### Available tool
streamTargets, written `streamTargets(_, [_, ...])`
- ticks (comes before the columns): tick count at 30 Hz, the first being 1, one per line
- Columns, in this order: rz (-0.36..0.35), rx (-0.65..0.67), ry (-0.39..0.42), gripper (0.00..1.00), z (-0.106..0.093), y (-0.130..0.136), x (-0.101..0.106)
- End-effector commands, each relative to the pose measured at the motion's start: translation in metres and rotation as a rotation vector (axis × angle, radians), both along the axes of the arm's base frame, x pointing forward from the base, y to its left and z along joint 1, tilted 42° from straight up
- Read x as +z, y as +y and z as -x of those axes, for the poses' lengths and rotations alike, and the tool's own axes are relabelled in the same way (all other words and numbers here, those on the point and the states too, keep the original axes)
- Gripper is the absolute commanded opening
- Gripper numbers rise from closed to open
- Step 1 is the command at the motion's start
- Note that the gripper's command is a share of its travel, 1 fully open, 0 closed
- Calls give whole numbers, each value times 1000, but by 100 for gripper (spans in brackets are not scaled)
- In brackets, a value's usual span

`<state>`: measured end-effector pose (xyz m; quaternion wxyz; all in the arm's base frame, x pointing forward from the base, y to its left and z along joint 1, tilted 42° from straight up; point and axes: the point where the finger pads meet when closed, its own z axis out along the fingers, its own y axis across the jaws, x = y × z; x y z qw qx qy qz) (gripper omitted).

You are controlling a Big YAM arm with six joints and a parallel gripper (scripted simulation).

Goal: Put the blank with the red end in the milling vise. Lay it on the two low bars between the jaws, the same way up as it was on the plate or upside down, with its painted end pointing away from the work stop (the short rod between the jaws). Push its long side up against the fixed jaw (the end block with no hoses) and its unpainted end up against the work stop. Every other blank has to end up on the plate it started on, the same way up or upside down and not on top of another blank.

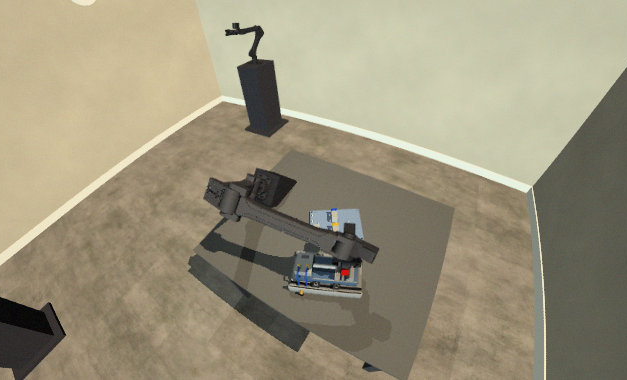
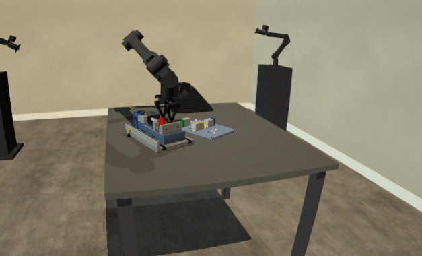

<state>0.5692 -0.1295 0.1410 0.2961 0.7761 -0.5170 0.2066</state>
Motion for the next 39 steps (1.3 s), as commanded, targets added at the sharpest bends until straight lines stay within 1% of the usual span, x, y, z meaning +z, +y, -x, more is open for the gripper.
streamTargets(1, [-1,25,-11,64,-7,17,-5])
streamTargets(29, [-1,24,-14,64,-8,17,-4])
streamTargets(33, [-1,21,-19,64,-9,18,6])
streamTargets(36, [-1,20,-48,64,-15,20,22])
streamTargets(39, [-1,20,-62,64,-14,23,33])
